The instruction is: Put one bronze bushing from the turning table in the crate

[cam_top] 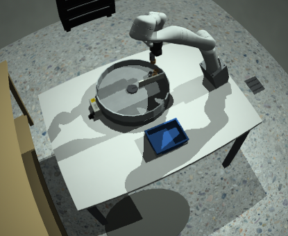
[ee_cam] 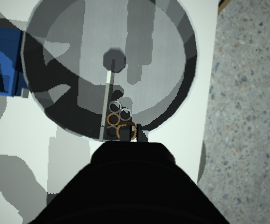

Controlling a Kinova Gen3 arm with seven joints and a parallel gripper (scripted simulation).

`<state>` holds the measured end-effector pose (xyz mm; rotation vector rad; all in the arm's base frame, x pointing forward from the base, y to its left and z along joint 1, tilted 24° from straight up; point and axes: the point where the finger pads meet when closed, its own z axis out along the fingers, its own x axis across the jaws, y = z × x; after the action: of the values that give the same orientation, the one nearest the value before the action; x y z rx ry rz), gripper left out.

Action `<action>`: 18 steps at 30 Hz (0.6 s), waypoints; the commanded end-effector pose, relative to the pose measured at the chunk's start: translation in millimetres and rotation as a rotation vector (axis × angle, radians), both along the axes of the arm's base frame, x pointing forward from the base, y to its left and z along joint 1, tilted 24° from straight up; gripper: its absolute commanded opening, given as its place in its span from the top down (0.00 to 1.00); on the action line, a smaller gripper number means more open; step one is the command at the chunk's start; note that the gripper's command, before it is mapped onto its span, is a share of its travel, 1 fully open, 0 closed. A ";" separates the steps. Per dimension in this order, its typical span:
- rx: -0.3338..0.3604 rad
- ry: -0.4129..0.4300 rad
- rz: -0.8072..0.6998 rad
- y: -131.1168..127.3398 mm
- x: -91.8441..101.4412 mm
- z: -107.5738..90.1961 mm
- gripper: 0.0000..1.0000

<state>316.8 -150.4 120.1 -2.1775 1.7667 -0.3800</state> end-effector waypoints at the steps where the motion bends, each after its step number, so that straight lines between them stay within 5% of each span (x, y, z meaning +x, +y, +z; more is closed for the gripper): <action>1: 0.004 -0.011 0.048 39.7 8.5 6.8 1.00; 12: 0.004 -0.011 0.048 39.7 8.5 6.8 1.00; 18: 0.004 -0.010 0.042 95.3 9.0 13.1 1.00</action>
<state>318.9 -91.3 128.9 -2.1450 1.7919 -0.3887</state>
